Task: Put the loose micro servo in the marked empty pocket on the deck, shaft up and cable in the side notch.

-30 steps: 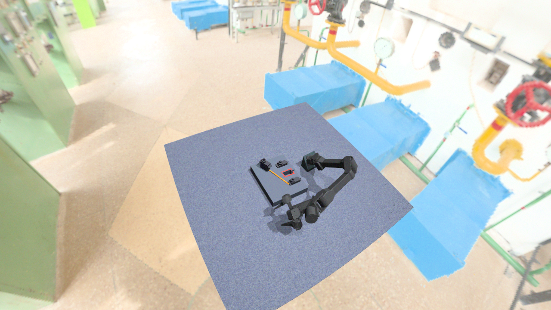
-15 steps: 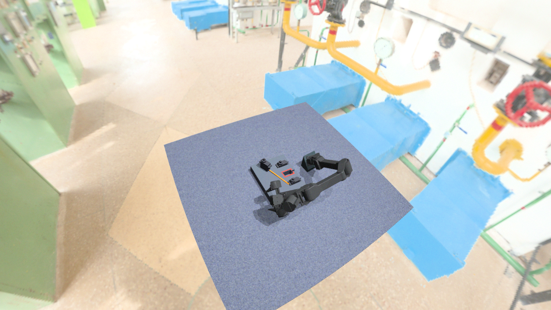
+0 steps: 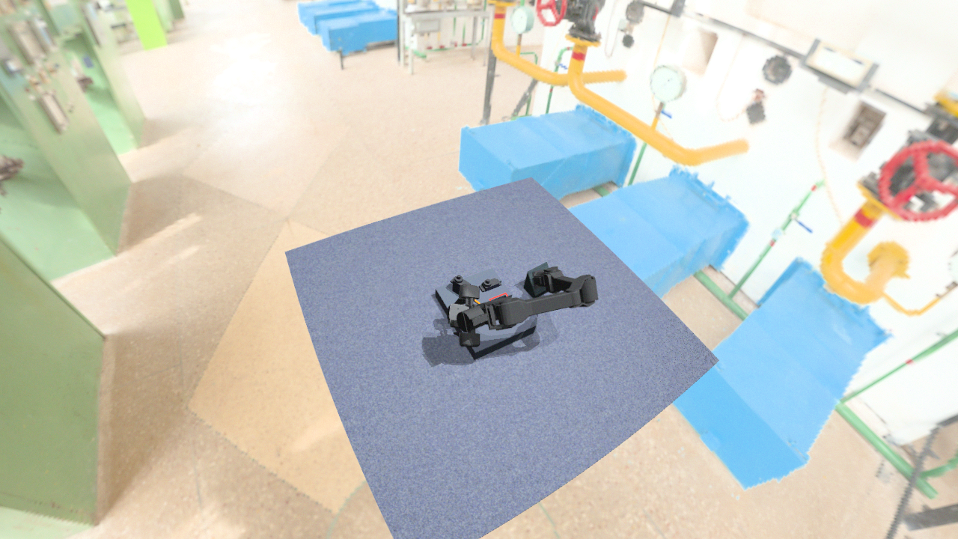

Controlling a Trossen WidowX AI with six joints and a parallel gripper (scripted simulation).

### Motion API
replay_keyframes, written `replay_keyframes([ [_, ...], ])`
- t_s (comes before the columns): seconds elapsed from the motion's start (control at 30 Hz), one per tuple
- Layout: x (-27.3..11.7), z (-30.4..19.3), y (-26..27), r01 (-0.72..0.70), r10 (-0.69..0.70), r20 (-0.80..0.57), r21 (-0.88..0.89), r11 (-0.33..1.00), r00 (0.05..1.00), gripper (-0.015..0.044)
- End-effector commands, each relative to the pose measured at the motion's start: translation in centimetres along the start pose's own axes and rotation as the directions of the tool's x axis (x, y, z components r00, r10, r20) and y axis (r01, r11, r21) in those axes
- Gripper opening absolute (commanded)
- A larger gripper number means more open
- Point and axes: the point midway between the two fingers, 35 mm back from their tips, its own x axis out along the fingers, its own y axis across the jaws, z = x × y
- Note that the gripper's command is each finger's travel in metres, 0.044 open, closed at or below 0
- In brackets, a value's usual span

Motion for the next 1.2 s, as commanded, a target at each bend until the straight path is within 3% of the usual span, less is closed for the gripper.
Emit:
replay_keyframes([
  [0.0, 1.1, -0.2, -2.5, 0.001, 0.006, -0.093, 0.076, 0.997, 0.996, 0.0440],
  [0.6, 3.2, -2.6, -11.8, 0.016, 0.196, -0.402, 0.467, 0.884, 0.894, 0.0440],
  [1.03, 3.1, -4.3, -16.7, 0.039, 0.435, -0.462, 0.719, 0.694, 0.773, 0.0440],
  [1.17, 3.1, -4.4, -16.9, 0.040, 0.448, -0.461, 0.730, 0.682, 0.766, 0.0440],
])
